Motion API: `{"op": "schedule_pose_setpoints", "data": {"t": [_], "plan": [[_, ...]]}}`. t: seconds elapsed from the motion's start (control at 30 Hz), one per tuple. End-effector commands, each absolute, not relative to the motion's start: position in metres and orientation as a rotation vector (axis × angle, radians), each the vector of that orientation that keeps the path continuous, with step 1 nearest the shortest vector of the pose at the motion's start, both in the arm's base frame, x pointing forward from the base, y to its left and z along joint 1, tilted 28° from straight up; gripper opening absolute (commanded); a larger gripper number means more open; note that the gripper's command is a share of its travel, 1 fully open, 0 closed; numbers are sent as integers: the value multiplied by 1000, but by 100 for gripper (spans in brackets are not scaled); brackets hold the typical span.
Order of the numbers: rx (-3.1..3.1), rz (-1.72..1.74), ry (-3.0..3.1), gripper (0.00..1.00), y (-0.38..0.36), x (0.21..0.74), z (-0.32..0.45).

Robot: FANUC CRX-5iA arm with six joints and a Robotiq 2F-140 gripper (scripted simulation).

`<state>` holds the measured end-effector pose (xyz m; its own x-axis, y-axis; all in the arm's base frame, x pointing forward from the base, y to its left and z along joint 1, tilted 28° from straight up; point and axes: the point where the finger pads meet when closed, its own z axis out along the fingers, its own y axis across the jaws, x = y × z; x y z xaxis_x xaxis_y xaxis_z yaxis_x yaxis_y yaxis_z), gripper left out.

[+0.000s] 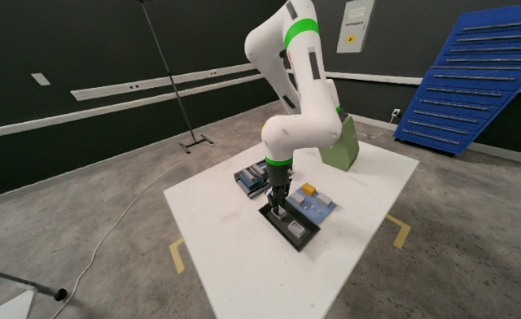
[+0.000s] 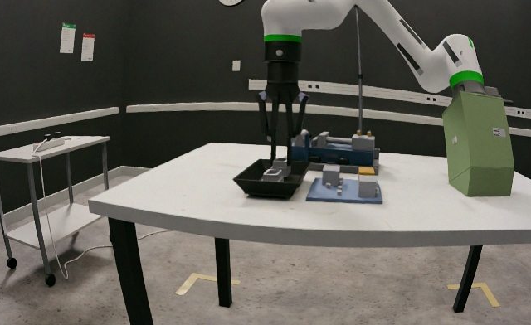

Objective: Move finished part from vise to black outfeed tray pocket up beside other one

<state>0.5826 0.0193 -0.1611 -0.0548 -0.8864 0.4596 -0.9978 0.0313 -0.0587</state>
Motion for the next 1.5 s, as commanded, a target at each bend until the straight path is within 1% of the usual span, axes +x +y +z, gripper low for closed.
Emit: {"op": "schedule_pose_setpoints", "data": {"t": [0.0,1.47], "plan": [[1929,534,-2018,10,19,583,-161],[1929,534,-2018,10,17,584,-167]]}}
